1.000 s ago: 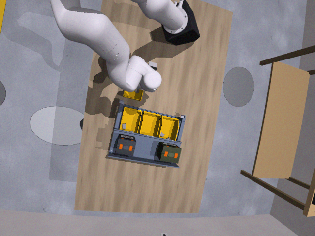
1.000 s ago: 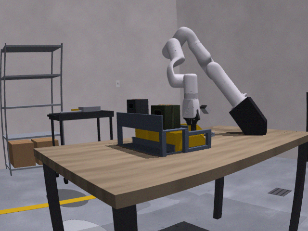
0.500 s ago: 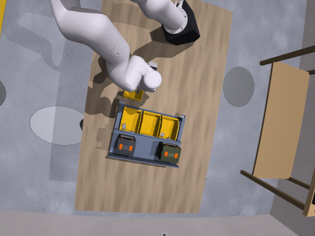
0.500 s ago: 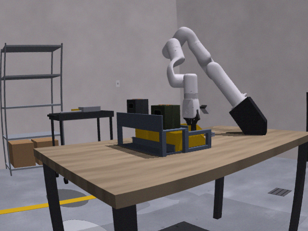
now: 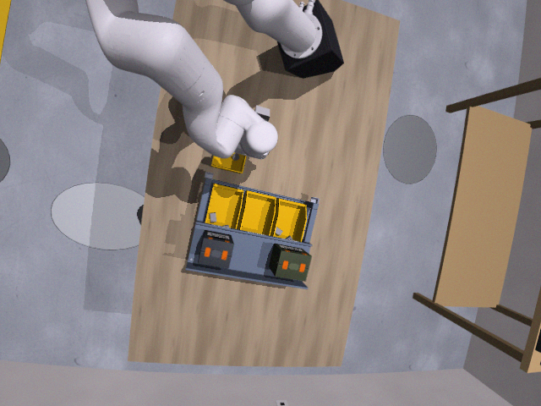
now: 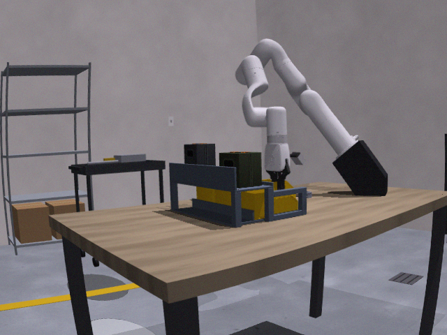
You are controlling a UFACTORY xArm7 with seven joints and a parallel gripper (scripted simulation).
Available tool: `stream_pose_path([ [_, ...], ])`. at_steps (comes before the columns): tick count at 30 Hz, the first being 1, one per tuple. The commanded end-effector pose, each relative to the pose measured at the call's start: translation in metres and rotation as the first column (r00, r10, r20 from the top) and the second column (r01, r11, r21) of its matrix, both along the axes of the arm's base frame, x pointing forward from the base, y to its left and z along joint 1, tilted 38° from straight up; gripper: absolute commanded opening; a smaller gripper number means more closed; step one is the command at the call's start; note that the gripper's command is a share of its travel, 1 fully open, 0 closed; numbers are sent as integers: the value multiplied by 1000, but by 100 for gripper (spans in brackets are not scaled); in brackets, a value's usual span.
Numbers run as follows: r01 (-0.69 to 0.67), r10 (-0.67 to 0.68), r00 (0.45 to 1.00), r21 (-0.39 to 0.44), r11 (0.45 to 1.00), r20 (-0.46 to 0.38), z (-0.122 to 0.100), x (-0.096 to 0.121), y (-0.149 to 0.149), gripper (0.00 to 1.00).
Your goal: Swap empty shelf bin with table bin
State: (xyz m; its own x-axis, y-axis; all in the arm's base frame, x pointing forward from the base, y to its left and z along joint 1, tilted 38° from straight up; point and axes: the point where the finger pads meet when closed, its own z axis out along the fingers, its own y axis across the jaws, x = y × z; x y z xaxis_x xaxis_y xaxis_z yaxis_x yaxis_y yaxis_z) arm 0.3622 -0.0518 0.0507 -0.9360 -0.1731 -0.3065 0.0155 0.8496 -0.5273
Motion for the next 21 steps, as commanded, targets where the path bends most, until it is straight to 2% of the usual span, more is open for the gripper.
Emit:
stream_pose_path([
  [1, -2, 2, 1000, 0, 1000, 2, 1, 0, 1, 26],
  [21, -2, 2, 1000, 0, 1000, 2, 11, -4, 7, 26],
])
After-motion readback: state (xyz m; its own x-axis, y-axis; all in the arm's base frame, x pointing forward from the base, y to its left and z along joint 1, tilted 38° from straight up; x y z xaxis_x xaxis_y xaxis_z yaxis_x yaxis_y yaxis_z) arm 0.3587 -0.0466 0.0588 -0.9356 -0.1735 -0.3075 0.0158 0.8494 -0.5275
